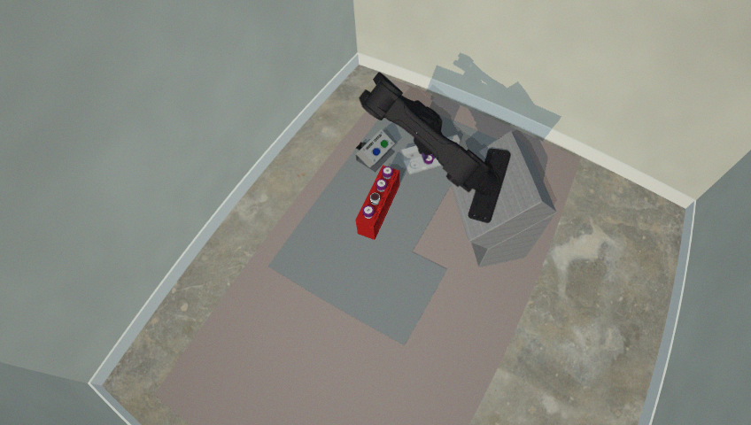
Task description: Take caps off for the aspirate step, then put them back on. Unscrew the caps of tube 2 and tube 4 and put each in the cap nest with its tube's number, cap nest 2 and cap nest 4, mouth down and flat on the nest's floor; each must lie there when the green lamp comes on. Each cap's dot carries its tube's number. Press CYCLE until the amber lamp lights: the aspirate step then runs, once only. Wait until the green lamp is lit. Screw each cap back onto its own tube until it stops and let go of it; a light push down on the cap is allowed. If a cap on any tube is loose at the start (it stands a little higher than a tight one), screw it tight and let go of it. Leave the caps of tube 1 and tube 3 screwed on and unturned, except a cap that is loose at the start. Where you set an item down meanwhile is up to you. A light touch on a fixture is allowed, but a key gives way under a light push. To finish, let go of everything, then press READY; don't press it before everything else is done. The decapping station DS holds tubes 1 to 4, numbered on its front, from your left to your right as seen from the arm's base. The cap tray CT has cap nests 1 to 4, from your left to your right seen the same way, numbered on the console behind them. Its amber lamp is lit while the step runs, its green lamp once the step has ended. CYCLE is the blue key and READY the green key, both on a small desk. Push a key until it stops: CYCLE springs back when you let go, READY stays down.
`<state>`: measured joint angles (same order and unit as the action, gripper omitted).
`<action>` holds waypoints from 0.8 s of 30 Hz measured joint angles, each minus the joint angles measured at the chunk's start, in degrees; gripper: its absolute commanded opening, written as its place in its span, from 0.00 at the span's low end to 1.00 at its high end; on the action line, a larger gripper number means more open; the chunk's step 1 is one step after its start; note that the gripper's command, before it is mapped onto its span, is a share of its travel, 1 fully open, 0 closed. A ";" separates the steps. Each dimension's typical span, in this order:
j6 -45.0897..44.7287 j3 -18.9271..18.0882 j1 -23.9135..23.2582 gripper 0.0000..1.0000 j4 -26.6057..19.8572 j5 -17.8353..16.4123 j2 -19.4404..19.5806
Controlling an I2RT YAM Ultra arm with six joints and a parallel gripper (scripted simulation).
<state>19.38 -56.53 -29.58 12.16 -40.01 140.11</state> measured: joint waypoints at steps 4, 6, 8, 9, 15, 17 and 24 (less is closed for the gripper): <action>0.15 0.22 0.00 0.00 0.44 0.00 -0.02; 0.22 0.33 0.00 0.00 0.66 0.02 -0.02; 0.28 0.35 0.00 0.00 0.74 0.02 -0.02; 0.31 0.39 0.00 0.00 0.81 0.02 -0.02; 0.57 0.61 0.68 0.47 1.27 0.46 0.09; 0.70 0.66 1.95 0.47 1.18 0.52 0.11; 0.90 0.66 2.01 0.47 1.31 0.63 0.02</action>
<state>20.27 -55.88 -27.57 13.47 -39.38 140.14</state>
